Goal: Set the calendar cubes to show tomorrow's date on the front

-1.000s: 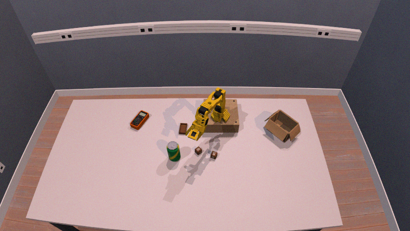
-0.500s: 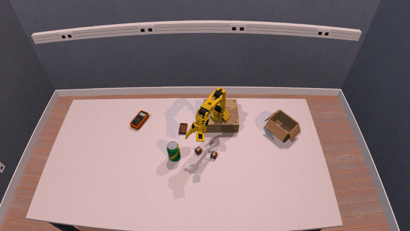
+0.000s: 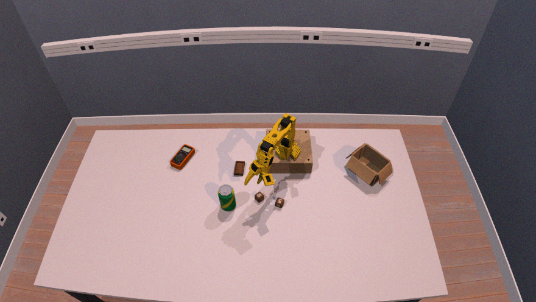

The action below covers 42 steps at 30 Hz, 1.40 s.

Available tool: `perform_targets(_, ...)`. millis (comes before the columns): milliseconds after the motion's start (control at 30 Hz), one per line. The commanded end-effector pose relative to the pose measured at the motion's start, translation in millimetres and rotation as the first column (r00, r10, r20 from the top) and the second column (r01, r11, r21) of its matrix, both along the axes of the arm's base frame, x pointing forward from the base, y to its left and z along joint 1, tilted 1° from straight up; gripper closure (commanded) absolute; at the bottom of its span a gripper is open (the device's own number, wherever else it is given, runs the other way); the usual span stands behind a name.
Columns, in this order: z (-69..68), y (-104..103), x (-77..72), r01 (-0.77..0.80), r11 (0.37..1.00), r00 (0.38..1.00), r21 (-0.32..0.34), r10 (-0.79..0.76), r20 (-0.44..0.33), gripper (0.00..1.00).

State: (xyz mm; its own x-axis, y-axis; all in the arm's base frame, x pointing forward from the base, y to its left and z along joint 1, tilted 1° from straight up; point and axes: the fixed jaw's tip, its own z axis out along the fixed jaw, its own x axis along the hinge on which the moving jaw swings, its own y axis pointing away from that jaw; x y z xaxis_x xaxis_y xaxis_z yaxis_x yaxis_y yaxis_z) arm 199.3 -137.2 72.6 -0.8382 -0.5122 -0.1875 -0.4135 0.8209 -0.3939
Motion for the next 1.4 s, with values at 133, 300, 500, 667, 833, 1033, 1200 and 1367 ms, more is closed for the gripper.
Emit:
perform_targets(133,-0.2,-1.8,-2.7,-0.09,0.995,0.996,-0.049,0.089,-0.015,0.65)
perform_targets(300,-1.2,-1.9,-3.3,-0.131,0.989,0.991,-0.065,0.129,-0.029,0.65)
perform_targets(500,-1.6,-1.9,-3.6,-0.145,0.987,0.989,-0.07,0.143,-0.034,0.65)
perform_targets(667,-1.6,-1.9,-3.6,-0.145,0.987,0.989,-0.07,0.143,-0.034,0.65)
perform_targets(833,-7.6,-1.0,-4.8,-0.146,0.988,0.988,-0.05,0.144,-0.055,0.65)
perform_targets(1033,-34.1,4.1,-11.9,-0.147,0.988,0.978,0.041,0.151,-0.147,0.65)
perform_targets(1200,-52.0,8.9,-18.5,-0.141,0.984,0.964,0.104,0.161,-0.211,0.65)
perform_targets(1367,-78.6,18.4,-31.6,-0.123,0.971,0.934,0.203,0.183,-0.308,0.65)
